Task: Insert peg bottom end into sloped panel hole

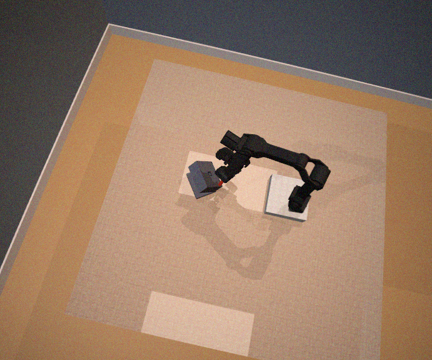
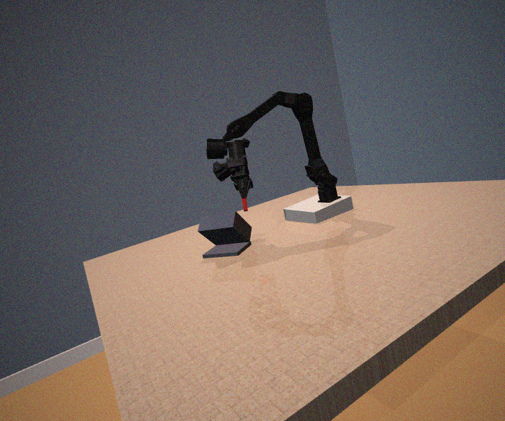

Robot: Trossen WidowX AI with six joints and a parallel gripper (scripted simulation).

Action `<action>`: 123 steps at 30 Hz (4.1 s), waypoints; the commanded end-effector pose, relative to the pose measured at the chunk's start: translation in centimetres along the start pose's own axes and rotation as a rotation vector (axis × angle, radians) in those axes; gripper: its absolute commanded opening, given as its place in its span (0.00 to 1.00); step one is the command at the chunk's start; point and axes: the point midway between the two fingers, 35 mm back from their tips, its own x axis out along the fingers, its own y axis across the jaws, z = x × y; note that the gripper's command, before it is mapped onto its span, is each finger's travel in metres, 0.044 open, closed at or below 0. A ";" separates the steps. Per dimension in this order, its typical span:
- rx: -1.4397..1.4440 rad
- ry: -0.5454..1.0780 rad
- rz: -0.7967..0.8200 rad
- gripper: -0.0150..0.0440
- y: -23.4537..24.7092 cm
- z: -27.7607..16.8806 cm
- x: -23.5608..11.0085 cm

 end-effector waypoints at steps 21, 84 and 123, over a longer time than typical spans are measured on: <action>0.119 -0.065 0.078 0.25 -1.8 1.3 -1.9; 0.323 -0.198 0.224 0.25 -4.6 4.3 -1.5; 0.325 -0.207 0.241 0.25 -4.1 5.0 1.0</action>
